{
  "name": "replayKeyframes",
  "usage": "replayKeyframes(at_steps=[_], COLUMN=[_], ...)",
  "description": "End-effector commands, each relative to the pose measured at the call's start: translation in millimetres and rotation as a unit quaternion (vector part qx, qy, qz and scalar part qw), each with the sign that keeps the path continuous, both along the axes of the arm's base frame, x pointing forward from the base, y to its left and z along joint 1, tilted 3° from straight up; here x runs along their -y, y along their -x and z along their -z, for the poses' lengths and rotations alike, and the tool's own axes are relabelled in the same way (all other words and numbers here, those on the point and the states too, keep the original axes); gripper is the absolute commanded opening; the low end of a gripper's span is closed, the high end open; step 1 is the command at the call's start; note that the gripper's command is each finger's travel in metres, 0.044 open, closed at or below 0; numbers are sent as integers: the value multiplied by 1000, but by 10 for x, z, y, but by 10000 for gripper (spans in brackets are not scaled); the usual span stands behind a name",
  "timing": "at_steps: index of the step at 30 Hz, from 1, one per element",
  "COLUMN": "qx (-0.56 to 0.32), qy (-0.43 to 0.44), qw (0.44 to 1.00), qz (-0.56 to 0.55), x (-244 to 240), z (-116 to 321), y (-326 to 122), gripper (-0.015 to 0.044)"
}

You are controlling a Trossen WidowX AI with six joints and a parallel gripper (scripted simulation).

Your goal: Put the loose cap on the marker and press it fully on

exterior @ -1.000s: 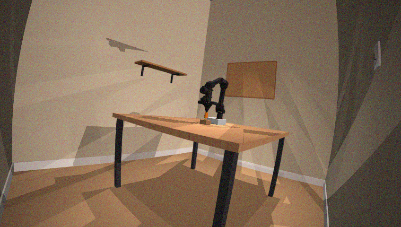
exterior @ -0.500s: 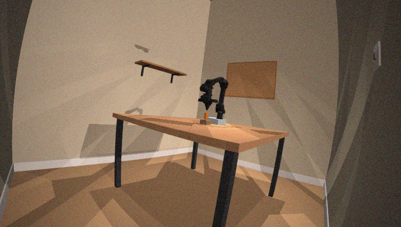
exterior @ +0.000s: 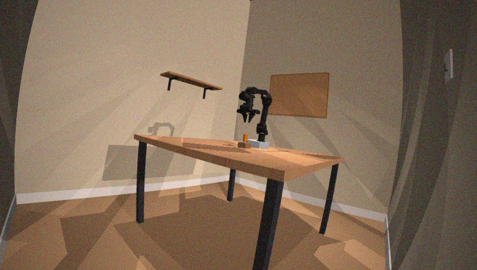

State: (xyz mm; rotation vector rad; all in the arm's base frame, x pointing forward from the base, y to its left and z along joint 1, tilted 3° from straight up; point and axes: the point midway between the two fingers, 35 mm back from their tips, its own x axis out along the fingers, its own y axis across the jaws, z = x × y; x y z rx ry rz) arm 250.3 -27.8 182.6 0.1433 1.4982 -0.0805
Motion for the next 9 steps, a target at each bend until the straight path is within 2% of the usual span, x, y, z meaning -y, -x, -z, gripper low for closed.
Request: replayKeyframes(at_steps=[1, 7, 9], qx=[1, 1, 1], qy=[0, 0, 0], qw=[1000, 1000, 1000], qz=[-2, -2, -2], x=[1, 1, 1], z=[-13, -13, -13], y=[-3, -3, -3], gripper=[262, 420, 440])
